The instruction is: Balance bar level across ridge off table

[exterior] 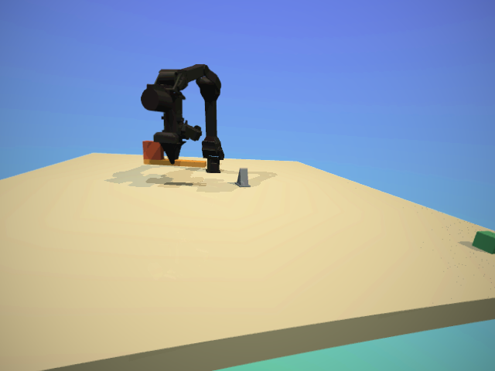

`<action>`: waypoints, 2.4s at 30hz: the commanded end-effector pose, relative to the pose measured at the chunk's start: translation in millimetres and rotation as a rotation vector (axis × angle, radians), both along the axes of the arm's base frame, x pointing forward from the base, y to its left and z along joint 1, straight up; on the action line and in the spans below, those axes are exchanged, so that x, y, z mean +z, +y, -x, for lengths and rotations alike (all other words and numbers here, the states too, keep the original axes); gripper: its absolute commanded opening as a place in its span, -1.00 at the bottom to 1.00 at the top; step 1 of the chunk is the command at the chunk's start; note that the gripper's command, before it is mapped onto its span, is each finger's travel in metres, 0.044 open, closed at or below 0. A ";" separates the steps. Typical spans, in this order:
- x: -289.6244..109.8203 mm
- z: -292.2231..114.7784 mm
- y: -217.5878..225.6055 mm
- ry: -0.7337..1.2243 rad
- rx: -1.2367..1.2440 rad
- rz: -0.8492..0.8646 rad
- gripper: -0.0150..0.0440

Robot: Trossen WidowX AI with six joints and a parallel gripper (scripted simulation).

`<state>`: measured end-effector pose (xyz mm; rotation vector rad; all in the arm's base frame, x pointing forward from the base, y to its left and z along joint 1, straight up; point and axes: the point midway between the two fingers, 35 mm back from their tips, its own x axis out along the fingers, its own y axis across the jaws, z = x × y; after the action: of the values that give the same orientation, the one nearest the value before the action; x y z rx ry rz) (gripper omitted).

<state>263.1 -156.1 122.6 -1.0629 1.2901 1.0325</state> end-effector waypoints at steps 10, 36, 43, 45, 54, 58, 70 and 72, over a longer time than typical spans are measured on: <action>36.2 4.4 1.9 -0.007 -0.003 0.010 -0.49; 42.8 -21.0 83.6 -0.012 -0.357 -0.008 -0.49; 43.0 -25.0 111.2 -0.012 -0.476 -0.014 -0.49; 43.0 -25.7 119.0 -0.012 -0.511 -0.016 -0.49; 43.2 -26.4 154.5 -0.012 -0.669 -0.023 -0.49; 43.3 -25.4 170.5 -0.011 -0.742 -0.027 -0.49; 43.7 -18.2 216.5 -0.009 -0.968 -0.037 -0.49; 43.8 -16.4 223.9 -0.008 -1.007 -0.038 -0.49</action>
<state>282.5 58.6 165.9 -0.3069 1.5156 0.3159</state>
